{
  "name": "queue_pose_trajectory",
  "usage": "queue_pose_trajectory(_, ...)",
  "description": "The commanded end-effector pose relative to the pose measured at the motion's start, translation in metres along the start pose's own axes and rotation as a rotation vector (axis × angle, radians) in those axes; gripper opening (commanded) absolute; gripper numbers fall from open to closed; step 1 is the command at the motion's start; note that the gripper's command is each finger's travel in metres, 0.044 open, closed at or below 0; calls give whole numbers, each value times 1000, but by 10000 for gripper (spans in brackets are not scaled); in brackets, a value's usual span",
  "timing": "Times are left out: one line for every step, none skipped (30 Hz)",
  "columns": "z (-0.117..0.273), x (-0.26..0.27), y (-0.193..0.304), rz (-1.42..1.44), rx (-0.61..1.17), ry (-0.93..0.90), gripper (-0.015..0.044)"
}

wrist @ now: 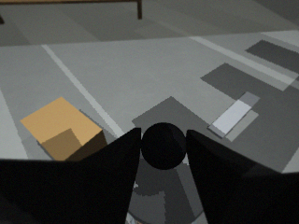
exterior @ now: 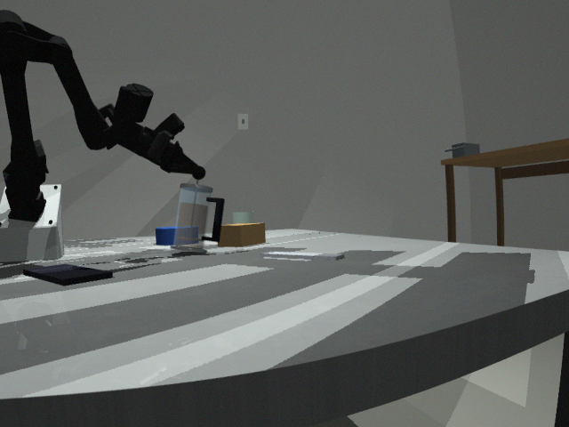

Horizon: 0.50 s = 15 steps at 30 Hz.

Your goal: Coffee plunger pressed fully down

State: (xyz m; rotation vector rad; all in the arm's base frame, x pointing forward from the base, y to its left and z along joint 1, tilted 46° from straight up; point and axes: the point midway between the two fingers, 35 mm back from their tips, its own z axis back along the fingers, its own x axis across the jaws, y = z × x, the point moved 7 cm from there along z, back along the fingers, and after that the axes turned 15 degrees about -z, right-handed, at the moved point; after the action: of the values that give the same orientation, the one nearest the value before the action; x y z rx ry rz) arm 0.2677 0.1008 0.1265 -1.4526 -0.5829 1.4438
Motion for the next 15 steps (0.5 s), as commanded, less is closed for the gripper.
queue_pose_trajectory(0, 0, 0, 0, 0, 0, 116)
queue_pose_trajectory(0, 0, 0, 0, 0, 0, 116)
queue_pose_trajectory(0, 0, 0, 0, 0, 0, 116)
queue_pose_trajectory(0, 0, 0, 0, 0, 0, 142)
queue_pose_trajectory(0, 0, 0, 0, 0, 0, 168)
queue_pose_trajectory(0, 0, 0, 0, 0, 0, 194)
queue_pose_trajectory(0, 0, 0, 0, 0, 0, 221)
queue_pose_trajectory(0, 0, 0, 0, 0, 0, 247)
queue_pose_trajectory(0, 0, 0, 0, 0, 0, 273)
queue_pose_trajectory(0, 0, 0, 0, 0, 0, 299)
queue_pose_trajectory(0, 0, 0, 0, 0, 0, 326)
queue_pose_trajectory(0, 0, 0, 0, 0, 0, 352)
queue_pose_trajectory(0, 0, 0, 0, 0, 0, 378)
queue_pose_trajectory(0, 0, 0, 0, 0, 0, 404)
queue_pose_trajectory(0, 0, 0, 0, 0, 0, 431)
